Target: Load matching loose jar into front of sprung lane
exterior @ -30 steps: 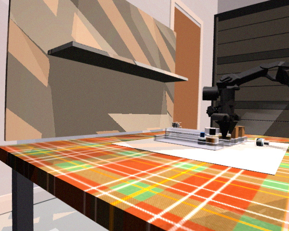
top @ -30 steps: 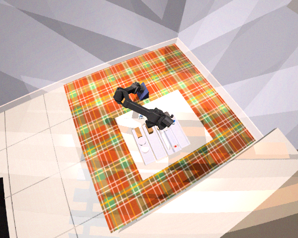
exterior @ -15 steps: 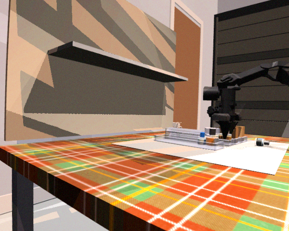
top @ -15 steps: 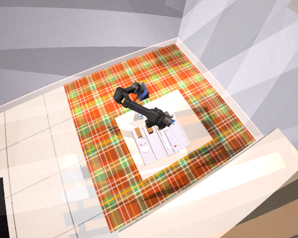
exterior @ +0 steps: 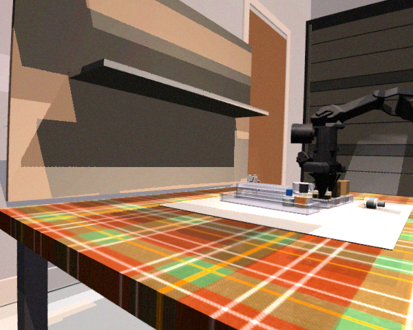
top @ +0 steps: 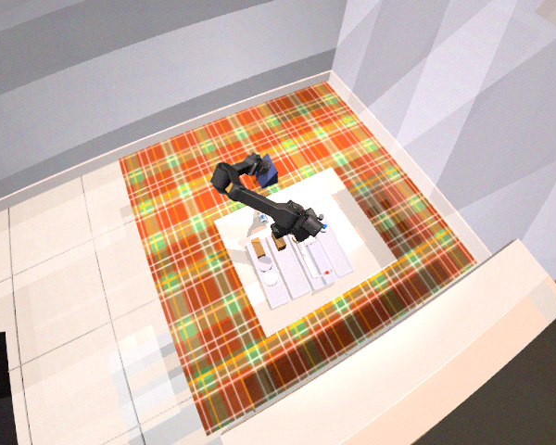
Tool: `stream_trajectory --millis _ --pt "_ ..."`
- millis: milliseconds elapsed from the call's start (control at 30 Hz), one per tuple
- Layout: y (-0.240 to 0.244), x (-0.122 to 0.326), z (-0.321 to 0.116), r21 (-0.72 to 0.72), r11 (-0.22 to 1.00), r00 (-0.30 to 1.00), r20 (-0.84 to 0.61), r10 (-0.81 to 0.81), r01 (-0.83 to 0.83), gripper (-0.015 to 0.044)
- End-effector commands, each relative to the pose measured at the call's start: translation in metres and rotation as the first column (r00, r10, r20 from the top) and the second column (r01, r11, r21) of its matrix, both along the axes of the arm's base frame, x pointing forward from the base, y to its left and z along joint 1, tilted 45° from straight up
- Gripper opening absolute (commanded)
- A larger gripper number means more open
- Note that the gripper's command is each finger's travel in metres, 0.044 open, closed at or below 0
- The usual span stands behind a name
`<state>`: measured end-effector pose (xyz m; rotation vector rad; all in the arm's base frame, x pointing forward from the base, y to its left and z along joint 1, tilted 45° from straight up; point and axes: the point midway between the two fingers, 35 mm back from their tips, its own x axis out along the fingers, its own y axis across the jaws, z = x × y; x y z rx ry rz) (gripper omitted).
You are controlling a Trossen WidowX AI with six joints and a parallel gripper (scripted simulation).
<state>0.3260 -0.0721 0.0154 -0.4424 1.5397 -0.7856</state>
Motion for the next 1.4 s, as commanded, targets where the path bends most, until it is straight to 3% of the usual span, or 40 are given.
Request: stream_trajectory --millis 0,433,800,1367 --pt "0.0 -0.001 0.0 -0.01 1.0 1.0 0.009 -0.003 0.003 0.0" --pt "0.001 -0.002 0.0 -0.01 1.0 1.0 0.009 -0.003 0.003 0.0" --pt "0.0 -0.001 0.0 -0.01 1.0 1.0 0.009 -0.003 0.003 0.0286" --pt "0.016 -0.003 0.013 -0.008 1.0 1.0 0.009 -0.003 0.003 0.0286"
